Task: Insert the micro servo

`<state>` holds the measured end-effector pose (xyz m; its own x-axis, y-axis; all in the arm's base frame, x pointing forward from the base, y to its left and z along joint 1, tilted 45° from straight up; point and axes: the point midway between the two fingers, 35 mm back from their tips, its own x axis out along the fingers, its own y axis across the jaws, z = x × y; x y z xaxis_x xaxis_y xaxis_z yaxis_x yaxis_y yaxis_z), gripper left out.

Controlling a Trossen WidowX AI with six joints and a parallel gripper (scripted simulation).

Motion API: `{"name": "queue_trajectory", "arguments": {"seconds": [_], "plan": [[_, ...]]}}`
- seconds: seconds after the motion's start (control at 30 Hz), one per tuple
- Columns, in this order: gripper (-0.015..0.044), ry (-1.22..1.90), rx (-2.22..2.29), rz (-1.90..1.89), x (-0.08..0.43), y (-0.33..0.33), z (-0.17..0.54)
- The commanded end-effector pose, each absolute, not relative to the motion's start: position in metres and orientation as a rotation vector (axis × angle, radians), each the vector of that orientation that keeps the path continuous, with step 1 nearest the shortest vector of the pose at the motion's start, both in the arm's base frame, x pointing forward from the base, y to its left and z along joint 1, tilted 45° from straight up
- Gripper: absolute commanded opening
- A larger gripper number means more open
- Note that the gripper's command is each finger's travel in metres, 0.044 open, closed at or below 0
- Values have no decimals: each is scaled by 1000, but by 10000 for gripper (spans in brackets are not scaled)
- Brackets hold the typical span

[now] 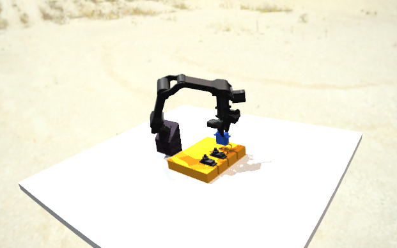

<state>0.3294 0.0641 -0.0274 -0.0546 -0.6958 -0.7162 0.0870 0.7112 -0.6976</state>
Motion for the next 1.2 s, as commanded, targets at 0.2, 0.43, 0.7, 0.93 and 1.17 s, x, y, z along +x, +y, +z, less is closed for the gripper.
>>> {"name": "queue_trajectory", "arguments": {"seconds": [0.2,0.43,0.7,0.93,1.17], "plan": [[0,1489,-528,-680,356,64,-23],[0,1488,-528,-680,356,59,-28],[0,1488,-528,-681,356,50,-37],[0,1488,-528,-681,356,49,-37],[0,1488,-528,-681,356,48,-39]]}}
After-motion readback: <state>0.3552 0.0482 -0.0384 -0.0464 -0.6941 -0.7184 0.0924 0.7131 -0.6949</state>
